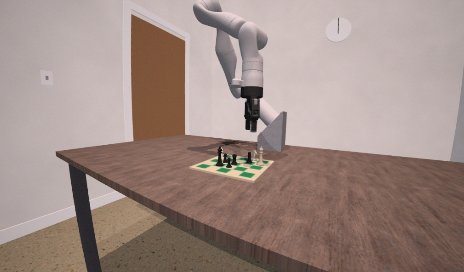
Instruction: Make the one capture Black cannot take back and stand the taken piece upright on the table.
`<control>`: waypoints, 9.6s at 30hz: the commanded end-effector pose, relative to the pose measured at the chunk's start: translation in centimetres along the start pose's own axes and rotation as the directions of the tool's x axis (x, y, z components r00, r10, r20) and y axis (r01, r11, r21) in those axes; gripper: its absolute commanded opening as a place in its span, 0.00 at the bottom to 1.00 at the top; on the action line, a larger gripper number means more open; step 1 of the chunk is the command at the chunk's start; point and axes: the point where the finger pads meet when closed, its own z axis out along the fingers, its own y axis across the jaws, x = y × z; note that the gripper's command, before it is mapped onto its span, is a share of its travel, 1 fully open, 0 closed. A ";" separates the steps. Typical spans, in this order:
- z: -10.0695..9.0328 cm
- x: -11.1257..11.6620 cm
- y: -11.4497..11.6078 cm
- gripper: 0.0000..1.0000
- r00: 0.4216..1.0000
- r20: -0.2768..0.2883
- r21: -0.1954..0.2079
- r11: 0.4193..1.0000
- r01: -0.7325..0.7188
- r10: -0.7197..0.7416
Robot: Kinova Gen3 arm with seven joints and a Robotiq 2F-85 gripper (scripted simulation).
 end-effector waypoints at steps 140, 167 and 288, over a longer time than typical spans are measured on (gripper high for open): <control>5.2 0.1 -0.1 0.39 1.000 0.001 -0.001 1.000 0.013 -0.013; 5.2 0.1 -0.1 0.39 1.000 0.001 -0.001 1.000 0.013 -0.013; 8.7 0.1 -0.1 0.00 1.000 0.001 -0.001 1.000 0.013 -0.013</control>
